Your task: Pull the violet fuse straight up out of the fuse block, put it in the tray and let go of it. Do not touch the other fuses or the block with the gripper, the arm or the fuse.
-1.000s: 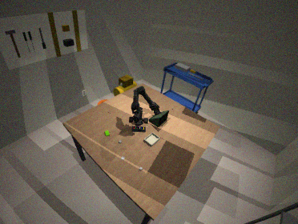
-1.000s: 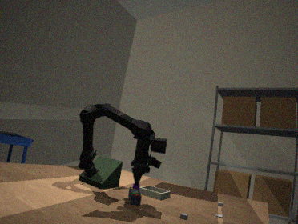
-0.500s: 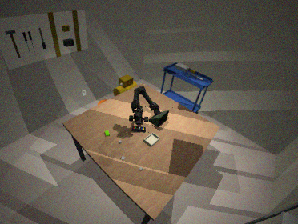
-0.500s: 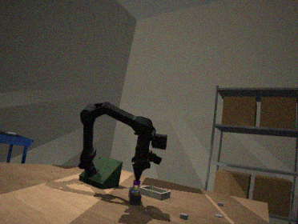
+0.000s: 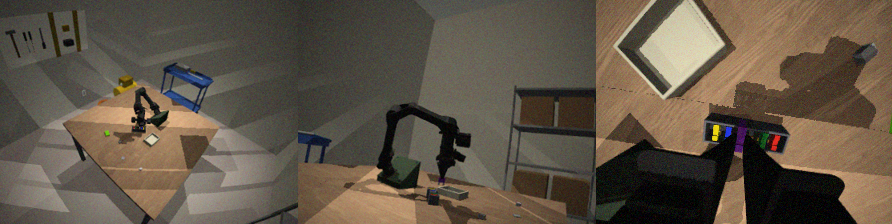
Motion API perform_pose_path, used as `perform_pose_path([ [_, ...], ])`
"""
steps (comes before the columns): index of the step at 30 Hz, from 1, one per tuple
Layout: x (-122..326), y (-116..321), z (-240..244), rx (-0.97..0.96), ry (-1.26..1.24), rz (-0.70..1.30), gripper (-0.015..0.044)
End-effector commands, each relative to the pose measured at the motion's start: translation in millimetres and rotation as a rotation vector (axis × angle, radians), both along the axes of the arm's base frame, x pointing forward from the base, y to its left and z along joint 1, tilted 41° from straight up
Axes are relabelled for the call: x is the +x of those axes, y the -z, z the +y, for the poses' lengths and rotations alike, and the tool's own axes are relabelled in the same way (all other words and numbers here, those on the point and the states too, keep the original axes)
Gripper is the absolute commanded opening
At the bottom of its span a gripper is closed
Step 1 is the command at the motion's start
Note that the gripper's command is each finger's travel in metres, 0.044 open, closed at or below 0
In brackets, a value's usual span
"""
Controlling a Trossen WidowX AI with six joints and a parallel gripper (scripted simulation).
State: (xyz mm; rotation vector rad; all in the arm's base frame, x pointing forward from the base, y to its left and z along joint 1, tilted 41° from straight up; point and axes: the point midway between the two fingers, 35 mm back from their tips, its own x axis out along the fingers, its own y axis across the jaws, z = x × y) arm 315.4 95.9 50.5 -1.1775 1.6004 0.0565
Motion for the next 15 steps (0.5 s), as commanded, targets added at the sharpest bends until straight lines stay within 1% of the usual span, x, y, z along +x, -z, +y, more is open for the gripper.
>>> perform_pose_path([
  [1, -0.1, 17.8, 23.5, 0.006, 0.002, 0.002, 0.0000],
  [15, -12.7, 75.7, 88.5, 0.007, 0.004, 0.002, 0.0000],
])
